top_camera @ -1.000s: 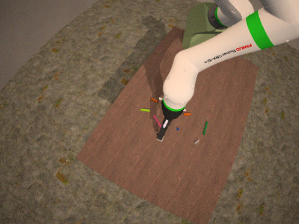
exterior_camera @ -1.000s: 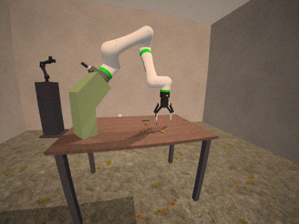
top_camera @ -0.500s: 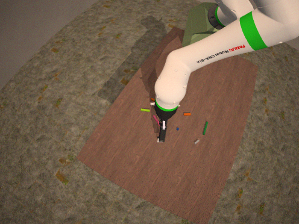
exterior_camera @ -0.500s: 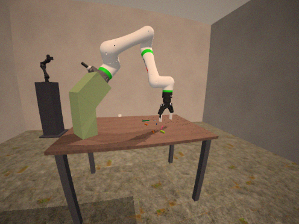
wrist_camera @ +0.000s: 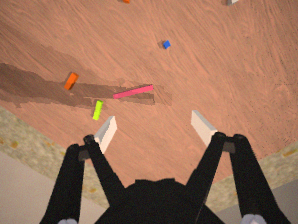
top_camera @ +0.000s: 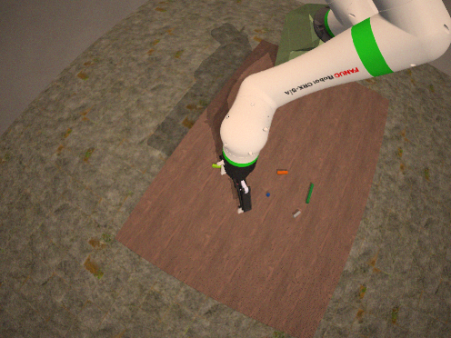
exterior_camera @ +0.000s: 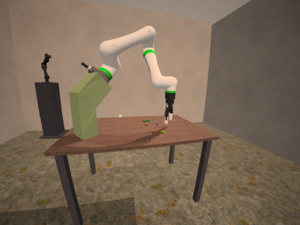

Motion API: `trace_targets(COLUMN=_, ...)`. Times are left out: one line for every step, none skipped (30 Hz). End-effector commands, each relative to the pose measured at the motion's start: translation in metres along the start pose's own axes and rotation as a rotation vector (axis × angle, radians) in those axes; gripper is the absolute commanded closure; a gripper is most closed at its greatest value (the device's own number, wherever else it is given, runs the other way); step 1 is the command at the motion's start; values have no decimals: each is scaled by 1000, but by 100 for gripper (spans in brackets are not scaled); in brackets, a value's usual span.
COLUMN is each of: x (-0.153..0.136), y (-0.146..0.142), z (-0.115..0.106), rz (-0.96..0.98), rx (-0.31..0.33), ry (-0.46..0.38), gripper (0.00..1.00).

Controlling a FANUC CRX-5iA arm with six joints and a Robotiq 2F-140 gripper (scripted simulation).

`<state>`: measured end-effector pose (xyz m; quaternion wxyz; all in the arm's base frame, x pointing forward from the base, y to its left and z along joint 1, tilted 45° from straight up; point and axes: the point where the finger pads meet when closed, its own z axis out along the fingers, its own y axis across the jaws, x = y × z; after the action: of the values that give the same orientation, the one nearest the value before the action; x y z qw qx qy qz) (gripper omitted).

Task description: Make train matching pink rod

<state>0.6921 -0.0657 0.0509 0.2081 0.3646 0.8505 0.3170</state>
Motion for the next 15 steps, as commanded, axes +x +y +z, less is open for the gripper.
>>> trace_targets(x=-10, y=-5, z=0, rz=-166, rx=-18, ry=-9, gripper=0)
trace_targets(x=-12, y=-7, z=0, rz=-195, rx=-18, ry=-9, gripper=0)
trace_targets(x=-13, y=-8, z=0, rz=-224, rx=-18, ry=-9, gripper=0)
trace_targets(x=-15, y=-9, z=0, rz=-253, rx=-18, ry=-10, gripper=0)
trace_targets(x=-17, y=-10, z=0, rz=-282, rx=-18, ry=-10, gripper=0)
trace_targets(x=-19, y=-11, z=0, rz=-311, rx=-18, ry=-10, gripper=0)
trace_targets(x=-20, y=-12, z=0, rz=-341, rx=-17, ry=-10, gripper=0)
trace_targets(x=-22, y=-13, z=0, rz=-370, rx=-17, ry=-10, gripper=0)
trace_targets(x=-24, y=-14, z=0, rz=-399, rx=-17, ry=-11, gripper=0)
trace_targets(x=-25, y=-16, z=-1, rz=-428, rx=-17, ry=-11, gripper=0)
trace_targets(x=-27, y=-17, z=-1, rz=-457, rx=-17, ry=-11, gripper=0)
trace_targets(x=-29, y=-18, z=-1, rz=-486, rx=-16, ry=-11, gripper=0)
trace_targets(x=-29, y=-18, z=-1, rz=-486, rx=-16, ry=-11, gripper=0)
trace_targets(x=-29, y=-18, z=-1, rz=-486, rx=-16, ry=-11, gripper=0)
trace_targets(x=-34, y=-22, z=-1, rz=-572, rx=-16, ry=-12, gripper=0)
